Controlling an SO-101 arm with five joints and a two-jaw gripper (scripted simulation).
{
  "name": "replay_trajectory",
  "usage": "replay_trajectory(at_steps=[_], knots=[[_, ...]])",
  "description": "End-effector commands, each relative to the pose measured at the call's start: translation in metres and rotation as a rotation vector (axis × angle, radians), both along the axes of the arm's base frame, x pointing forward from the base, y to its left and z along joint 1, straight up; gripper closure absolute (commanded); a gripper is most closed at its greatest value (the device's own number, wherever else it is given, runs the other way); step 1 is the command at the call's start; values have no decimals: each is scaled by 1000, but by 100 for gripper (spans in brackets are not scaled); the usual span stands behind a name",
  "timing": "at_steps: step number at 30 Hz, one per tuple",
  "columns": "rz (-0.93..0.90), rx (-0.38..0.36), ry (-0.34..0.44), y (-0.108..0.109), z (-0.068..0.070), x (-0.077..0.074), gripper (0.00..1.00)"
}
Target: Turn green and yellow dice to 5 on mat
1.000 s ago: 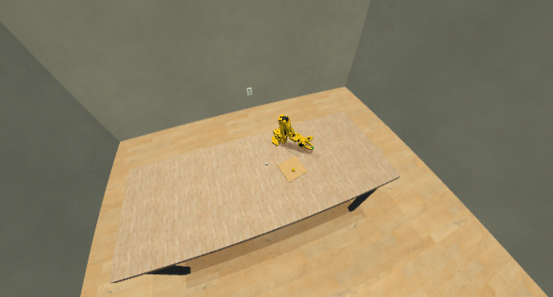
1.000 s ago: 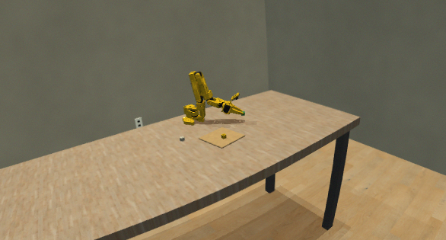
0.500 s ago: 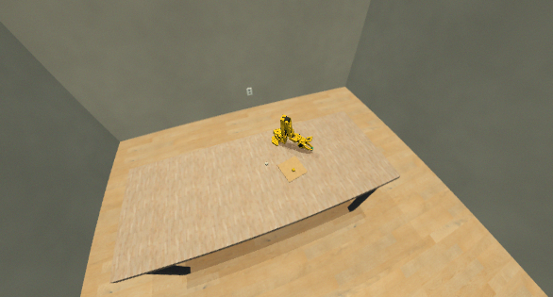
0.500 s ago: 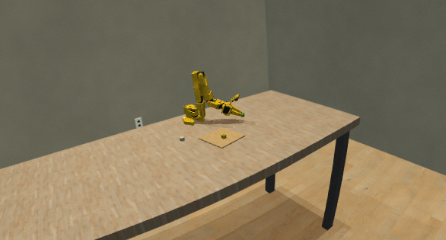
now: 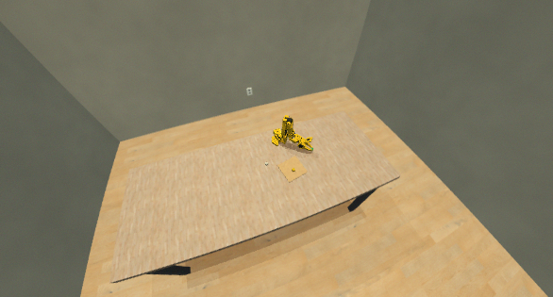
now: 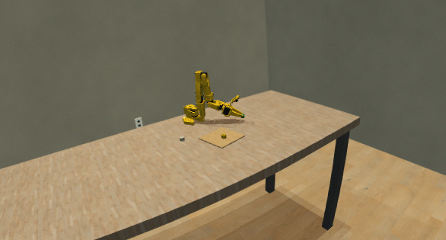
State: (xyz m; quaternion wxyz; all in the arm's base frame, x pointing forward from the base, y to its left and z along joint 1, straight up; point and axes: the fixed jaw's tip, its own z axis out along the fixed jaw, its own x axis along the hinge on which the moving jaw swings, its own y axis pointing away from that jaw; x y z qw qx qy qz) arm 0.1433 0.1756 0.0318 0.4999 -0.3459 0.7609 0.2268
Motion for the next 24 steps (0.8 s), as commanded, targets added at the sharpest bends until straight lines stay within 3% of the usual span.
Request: replay_trajectory(at_steps=[1,24], knots=[[-8,29,-32,3,6,5,100],[-8,29,-32,3,-3,5,100]])
